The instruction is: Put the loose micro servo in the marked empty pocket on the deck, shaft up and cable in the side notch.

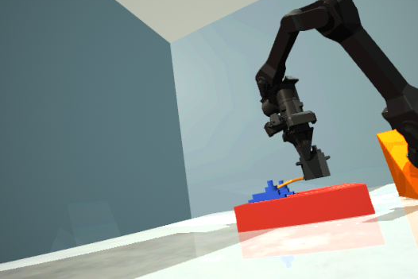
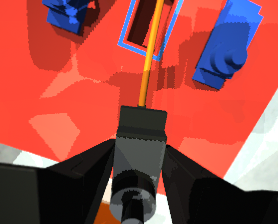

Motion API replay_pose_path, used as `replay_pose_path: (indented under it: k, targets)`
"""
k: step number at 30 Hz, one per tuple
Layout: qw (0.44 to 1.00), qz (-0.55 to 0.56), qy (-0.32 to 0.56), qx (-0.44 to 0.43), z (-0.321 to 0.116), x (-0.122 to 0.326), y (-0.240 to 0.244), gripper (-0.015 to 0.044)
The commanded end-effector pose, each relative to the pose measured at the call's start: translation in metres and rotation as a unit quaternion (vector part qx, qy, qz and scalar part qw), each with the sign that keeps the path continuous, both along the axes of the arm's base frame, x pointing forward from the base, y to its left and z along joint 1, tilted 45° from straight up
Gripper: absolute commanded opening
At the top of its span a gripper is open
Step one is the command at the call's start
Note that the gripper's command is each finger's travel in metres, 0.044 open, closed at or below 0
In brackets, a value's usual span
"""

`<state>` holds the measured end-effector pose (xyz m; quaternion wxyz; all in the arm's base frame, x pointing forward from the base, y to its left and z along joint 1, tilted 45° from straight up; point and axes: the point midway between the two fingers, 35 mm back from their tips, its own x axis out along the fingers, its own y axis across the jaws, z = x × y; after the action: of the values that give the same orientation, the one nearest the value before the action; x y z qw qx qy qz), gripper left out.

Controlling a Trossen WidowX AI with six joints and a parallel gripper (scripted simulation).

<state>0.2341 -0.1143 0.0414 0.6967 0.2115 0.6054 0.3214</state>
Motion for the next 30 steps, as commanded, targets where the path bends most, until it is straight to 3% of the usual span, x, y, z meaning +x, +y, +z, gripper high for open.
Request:
replay_pose_path:
  k: [1, 21, 30]
  targets:
    - [1.000, -0.003, -0.002, -0.001, 0.015, 0.002, 0.012, 0.0000]
    - [0.995, -0.074, 0.069, 0.006, 0.018, 0.002, 0.015, 0.0000]
    - [0.995, -0.074, 0.068, 0.006, 0.018, 0.031, 0.013, 0.0000]
